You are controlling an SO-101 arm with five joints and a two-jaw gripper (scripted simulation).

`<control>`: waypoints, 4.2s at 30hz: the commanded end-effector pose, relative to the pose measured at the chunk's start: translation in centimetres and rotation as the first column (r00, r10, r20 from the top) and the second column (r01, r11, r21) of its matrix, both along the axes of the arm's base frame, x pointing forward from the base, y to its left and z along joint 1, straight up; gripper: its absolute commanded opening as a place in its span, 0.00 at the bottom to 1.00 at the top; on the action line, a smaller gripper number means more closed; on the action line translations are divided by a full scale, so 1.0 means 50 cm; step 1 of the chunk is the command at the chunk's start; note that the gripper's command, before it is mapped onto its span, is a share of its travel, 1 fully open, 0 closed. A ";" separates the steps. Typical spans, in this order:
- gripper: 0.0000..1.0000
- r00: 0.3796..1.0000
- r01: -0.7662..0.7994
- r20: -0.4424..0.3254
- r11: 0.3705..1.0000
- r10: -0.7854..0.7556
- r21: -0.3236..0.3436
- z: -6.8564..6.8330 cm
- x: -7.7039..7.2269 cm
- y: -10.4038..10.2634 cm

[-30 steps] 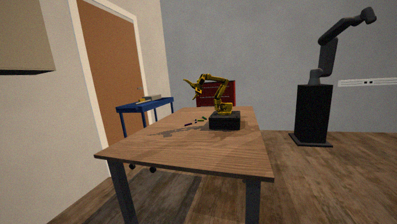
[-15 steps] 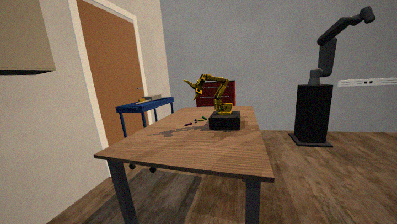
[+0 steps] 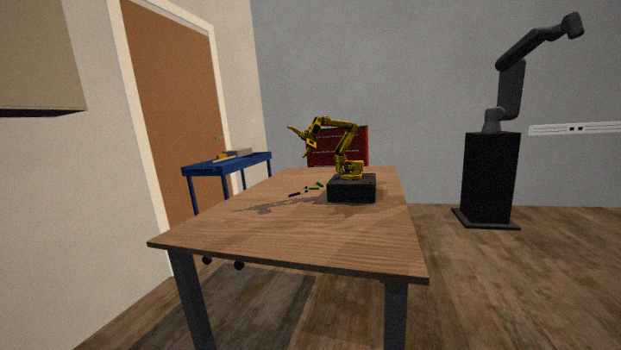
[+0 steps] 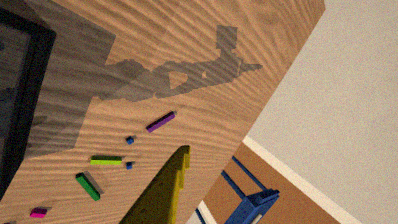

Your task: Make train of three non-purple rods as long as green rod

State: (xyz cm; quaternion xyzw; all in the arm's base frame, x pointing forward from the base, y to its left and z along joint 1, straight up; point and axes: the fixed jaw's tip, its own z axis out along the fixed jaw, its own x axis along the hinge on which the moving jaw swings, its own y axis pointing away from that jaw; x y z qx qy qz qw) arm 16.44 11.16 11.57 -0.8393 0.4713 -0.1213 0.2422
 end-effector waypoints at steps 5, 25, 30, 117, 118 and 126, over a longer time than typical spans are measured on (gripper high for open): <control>1.00 1.000 -0.015 -0.024 1.000 0.014 -0.025 -0.017 -0.003 -0.002; 1.00 0.999 -0.001 -0.040 1.000 0.000 -0.026 -0.019 -0.009 -0.006; 1.00 0.999 -0.007 -0.049 0.999 0.005 -0.036 -0.025 -0.010 -0.007; 1.00 0.893 0.364 -0.223 0.918 -0.391 -0.154 -0.050 -0.112 -0.181; 1.00 0.893 0.364 -0.223 0.918 -0.391 -0.154 -0.050 -0.112 -0.181; 1.00 0.893 0.364 -0.223 0.919 -0.391 -0.154 -0.050 -0.112 -0.181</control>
